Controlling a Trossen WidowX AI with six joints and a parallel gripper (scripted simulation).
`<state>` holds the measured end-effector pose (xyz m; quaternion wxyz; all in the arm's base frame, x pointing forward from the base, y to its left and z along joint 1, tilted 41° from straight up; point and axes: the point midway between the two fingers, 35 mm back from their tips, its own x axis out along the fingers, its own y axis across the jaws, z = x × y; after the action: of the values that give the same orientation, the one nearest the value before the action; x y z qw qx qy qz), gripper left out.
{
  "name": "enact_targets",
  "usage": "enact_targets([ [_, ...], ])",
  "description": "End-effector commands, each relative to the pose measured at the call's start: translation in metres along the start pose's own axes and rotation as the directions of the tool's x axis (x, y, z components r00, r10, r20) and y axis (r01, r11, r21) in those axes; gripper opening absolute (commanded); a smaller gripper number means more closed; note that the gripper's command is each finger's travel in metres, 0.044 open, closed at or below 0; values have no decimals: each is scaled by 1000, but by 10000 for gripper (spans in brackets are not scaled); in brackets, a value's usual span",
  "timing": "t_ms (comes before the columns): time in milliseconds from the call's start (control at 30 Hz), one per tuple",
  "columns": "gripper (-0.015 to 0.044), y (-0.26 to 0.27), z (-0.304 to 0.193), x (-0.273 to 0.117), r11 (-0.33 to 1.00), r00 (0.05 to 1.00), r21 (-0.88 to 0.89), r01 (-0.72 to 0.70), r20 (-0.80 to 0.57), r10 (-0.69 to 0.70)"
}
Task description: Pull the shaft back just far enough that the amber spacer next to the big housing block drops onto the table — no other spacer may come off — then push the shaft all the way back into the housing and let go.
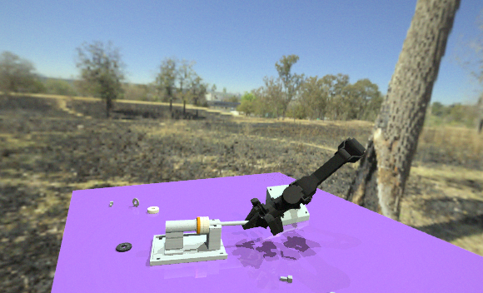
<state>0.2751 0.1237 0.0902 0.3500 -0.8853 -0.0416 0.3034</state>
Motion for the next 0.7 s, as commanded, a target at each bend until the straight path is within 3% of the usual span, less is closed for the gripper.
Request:
enact_targets([
  [0,0,0,1,-1,1000,1000,2,2,2,-2],
  [667,0,0,2,-3,1000,1000,2,2,3,-2],
])
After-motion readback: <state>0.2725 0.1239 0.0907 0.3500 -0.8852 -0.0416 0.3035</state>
